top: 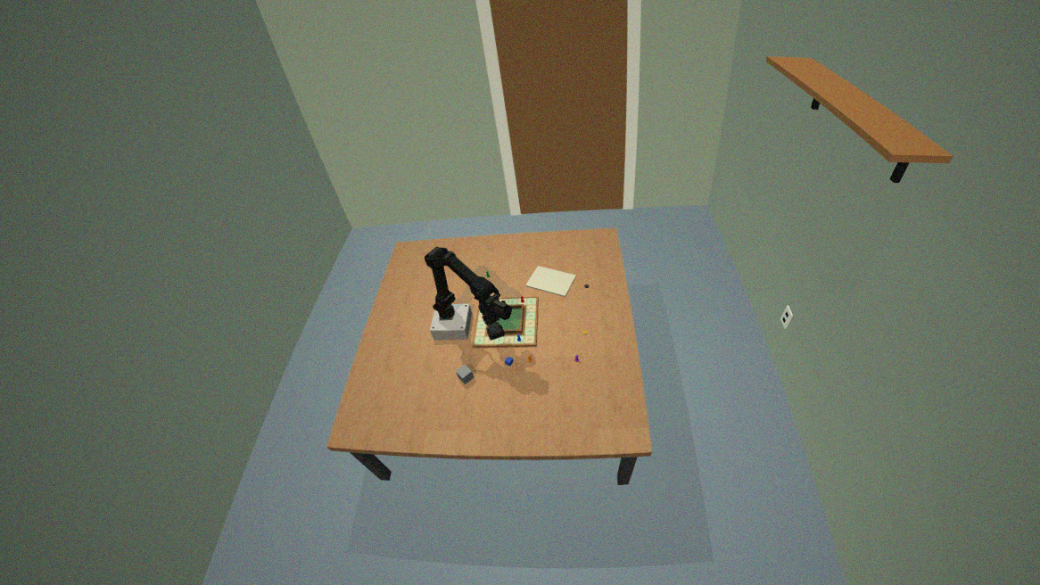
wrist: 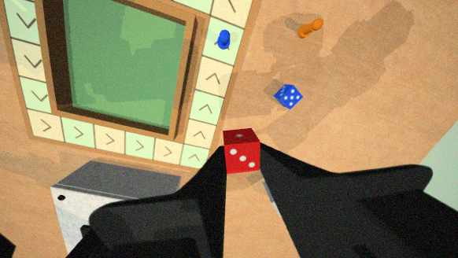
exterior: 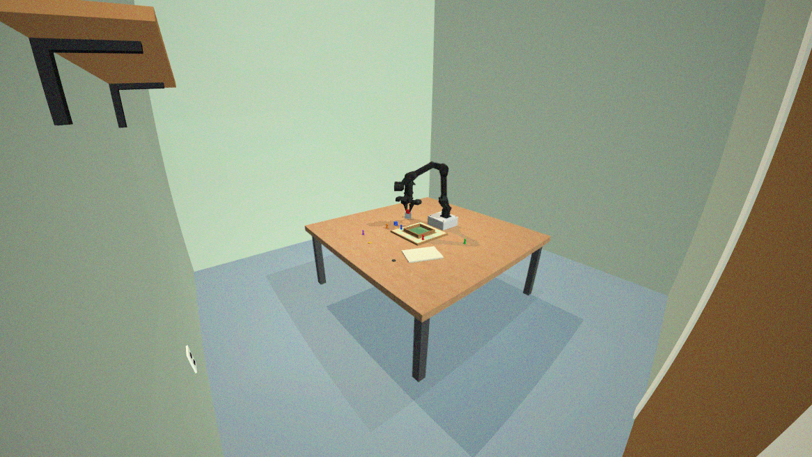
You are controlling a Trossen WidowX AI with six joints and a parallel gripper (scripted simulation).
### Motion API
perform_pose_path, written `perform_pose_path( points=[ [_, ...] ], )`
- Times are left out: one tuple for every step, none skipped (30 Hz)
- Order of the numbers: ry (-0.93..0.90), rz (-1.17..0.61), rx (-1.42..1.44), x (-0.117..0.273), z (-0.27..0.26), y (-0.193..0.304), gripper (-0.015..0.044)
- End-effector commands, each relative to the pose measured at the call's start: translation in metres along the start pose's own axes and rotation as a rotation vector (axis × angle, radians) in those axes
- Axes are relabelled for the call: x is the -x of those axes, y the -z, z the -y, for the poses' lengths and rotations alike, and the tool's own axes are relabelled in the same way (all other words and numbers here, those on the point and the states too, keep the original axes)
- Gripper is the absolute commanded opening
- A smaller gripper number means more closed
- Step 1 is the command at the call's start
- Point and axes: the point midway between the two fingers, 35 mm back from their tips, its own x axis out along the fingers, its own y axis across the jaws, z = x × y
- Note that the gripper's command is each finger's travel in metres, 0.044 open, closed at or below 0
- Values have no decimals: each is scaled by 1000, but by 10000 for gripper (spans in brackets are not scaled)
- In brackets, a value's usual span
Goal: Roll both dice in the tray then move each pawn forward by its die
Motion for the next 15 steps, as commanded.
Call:
perform_pose_path(
  points=[
    [-5, -2, -39, -4, -13, -10, 0],
    [-5, -2, -50, -5, -16, -13, 0],
    [-5, -2, -61, -5, -20, -16, 0],
    [-6, -1, -73, -6, -24, -20, 0],
    [-6, -1, -84, -7, -27, -23, 0],
    [-6, -1, -95, -8, -31, -26, 0],
    [-7, 0, -106, -8, -35, -29, 0],
    [-7, 0, -118, -9, -39, -32, 0],
    [-8, 0, -129, -10, -43, -35, 0],
    [-8, 1, -140, -10, -47, -38, 0],
    [-8, 1, -152, -11, -51, -41, 0],
    [-9, 1, -163, -12, -55, -43, 0],
    [-9, 2, -174, -12, -59, -46, 0],
    [-10, 2, -186, -13, -63, -48, 0],
    [-10, 2, -197, -14, -67, -51, 0]
  ],
)
